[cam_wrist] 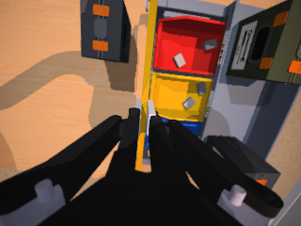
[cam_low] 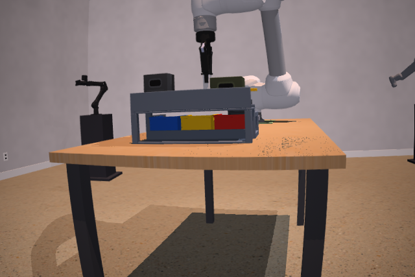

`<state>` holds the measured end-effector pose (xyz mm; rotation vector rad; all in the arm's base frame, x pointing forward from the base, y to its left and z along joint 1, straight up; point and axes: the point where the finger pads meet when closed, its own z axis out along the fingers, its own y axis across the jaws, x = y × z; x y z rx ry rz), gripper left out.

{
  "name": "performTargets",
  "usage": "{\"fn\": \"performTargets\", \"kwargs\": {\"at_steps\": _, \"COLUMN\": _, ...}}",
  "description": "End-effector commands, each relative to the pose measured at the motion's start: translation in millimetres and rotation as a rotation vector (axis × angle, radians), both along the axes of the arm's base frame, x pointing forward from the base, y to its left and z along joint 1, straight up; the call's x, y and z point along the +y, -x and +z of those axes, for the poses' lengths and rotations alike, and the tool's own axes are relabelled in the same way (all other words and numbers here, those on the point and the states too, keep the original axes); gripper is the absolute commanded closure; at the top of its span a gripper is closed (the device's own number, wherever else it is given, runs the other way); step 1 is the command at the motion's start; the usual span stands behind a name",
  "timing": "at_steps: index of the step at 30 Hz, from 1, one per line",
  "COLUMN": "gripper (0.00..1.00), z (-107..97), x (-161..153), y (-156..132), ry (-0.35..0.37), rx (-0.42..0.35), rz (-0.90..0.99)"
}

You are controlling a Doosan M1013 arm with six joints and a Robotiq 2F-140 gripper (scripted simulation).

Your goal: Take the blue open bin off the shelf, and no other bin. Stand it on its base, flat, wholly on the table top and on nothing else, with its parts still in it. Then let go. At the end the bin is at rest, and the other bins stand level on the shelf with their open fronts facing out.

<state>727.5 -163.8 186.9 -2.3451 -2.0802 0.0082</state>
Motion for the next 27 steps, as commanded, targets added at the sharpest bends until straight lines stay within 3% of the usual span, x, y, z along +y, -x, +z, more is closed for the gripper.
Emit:
{"fn": "performTargets", "kwargs": {"at_steps": 1, "gripper": 1.0, "z": -0.1, "x": 0.1, "y": -0.2, "ry": 0.0, "rx": -0.001, "rz": 0.0}}
{"fn": "performTargets", "kwargs": {"at_steps": 27, "gripper": 1.0, "z": -5.1, "x": 0.1, "y": -0.1, "ry": 0.0, "rx": -0.001, "rz": 0.0}}
